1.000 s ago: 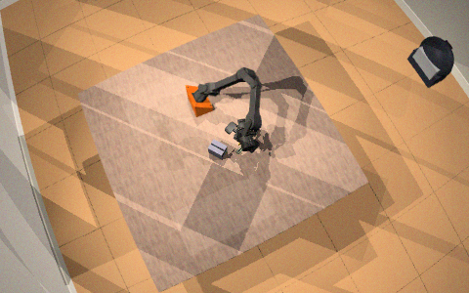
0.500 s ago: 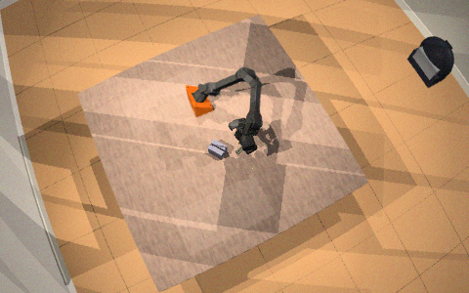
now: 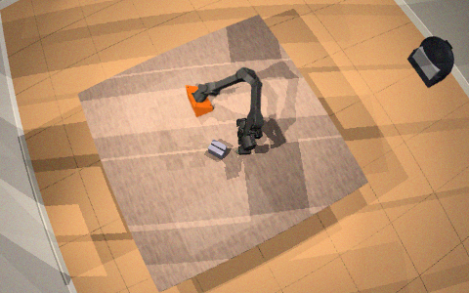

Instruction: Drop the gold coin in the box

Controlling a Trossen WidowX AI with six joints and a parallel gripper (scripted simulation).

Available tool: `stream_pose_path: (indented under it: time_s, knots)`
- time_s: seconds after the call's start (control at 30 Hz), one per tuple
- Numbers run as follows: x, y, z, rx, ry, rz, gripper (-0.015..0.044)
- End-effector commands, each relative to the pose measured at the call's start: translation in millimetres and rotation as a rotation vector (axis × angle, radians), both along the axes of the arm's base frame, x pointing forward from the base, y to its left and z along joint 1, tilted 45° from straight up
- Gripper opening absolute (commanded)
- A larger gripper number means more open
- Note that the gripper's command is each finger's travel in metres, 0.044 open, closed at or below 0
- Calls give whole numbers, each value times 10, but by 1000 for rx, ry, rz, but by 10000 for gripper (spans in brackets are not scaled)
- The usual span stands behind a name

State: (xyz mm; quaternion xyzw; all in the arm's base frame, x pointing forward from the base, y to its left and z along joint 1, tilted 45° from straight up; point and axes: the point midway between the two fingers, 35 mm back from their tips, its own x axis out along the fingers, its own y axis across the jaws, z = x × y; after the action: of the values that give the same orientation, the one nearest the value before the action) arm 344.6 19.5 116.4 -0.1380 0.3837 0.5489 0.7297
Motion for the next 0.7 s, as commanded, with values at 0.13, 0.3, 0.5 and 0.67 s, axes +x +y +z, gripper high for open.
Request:
stream_pose_path:
  time_s: [0.13,0.3,0.5,0.67]
  knots:
    - [27,12,38,31,175,-186,0]
    - [36,20,48,49,292,-306,0]
    - [43,27,57,65,397,-413,0]
    - [41,14,45,65,397,-413,0]
